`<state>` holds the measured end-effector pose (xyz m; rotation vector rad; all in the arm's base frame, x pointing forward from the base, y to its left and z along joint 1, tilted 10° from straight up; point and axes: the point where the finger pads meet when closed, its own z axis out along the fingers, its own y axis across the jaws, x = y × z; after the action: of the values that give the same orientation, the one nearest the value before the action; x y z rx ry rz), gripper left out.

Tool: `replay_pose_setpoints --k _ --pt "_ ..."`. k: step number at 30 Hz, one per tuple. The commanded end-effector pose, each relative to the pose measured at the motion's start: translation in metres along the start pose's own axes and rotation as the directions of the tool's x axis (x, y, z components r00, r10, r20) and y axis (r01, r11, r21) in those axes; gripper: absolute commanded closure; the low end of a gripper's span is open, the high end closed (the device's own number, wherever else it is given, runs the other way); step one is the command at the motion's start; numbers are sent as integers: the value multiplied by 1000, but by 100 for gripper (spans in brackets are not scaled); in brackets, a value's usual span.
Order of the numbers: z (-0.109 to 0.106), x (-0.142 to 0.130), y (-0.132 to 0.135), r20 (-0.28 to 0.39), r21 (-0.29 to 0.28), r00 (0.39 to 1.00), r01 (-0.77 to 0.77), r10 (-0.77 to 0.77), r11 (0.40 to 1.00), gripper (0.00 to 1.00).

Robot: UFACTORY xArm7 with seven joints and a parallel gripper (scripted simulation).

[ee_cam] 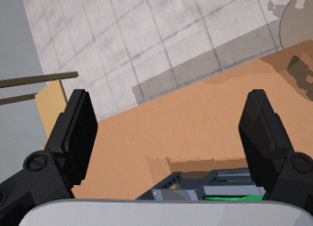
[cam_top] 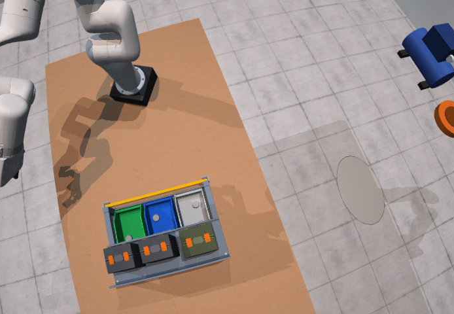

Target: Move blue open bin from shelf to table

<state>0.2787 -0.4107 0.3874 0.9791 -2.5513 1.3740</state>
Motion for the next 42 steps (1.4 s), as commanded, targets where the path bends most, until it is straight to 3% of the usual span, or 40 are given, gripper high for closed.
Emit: replay_pose_setpoints --k 1,21,26,38,42 --pt "-1 1 -2 -1 4 1000 -2 2 1000 0" --pt "1 -3 -6 -1 4 1000 -2 2 1000 0" --pt "-34 -28 19 1 -166 980 -194 197 967 0" --pt "-34 -28 19 1 -166 980 -194 197 967 0" --pt "-61 -48 39 -19 -291 940 -332 342 897 0"
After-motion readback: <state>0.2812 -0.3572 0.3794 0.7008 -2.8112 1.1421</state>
